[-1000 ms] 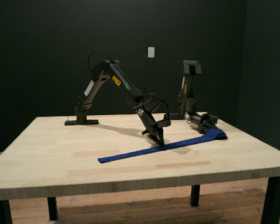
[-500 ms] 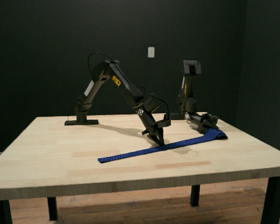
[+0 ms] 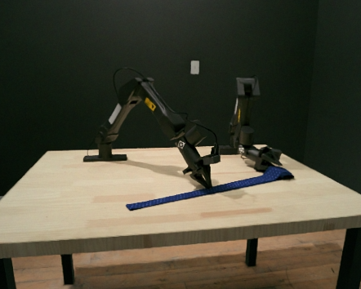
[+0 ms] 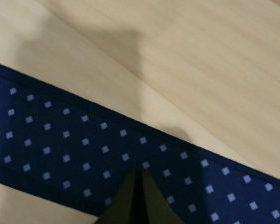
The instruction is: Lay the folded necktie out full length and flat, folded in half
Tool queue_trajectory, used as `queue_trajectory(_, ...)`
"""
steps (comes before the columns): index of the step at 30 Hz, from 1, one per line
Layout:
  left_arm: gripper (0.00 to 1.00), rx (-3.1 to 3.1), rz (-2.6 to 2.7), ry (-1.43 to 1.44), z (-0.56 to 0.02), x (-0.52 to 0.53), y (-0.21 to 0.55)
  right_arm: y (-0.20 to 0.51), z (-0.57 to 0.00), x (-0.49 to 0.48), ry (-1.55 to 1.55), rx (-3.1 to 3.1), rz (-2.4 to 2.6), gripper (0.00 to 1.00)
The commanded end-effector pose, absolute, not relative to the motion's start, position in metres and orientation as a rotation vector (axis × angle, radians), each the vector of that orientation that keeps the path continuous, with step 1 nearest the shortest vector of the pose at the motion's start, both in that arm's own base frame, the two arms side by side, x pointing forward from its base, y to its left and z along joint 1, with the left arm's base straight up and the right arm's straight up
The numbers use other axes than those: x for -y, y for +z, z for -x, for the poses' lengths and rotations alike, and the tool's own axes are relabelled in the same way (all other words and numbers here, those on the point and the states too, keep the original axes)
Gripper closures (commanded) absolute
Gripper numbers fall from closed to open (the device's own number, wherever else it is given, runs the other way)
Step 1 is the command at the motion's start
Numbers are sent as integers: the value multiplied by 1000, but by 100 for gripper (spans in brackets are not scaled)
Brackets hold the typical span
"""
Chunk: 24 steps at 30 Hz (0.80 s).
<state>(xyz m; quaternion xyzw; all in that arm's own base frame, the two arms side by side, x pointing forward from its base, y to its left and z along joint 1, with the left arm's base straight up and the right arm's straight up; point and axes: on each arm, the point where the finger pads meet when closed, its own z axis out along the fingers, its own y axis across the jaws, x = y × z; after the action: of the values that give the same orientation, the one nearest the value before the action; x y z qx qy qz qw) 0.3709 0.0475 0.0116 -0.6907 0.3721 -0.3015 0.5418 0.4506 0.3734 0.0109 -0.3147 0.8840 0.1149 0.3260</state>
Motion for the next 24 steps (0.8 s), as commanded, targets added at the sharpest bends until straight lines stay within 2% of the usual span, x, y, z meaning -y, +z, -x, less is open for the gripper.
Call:
queue_trajectory(1, 76, -882, 1613, -714, -366, -53, 16, 7, -449, -372, 303, -2323, 832, 96)
queue_trajectory(24, 62, -882, 1613, -714, -367, -54, 24, 7, -449, -372, 303, -2323, 832, 96)
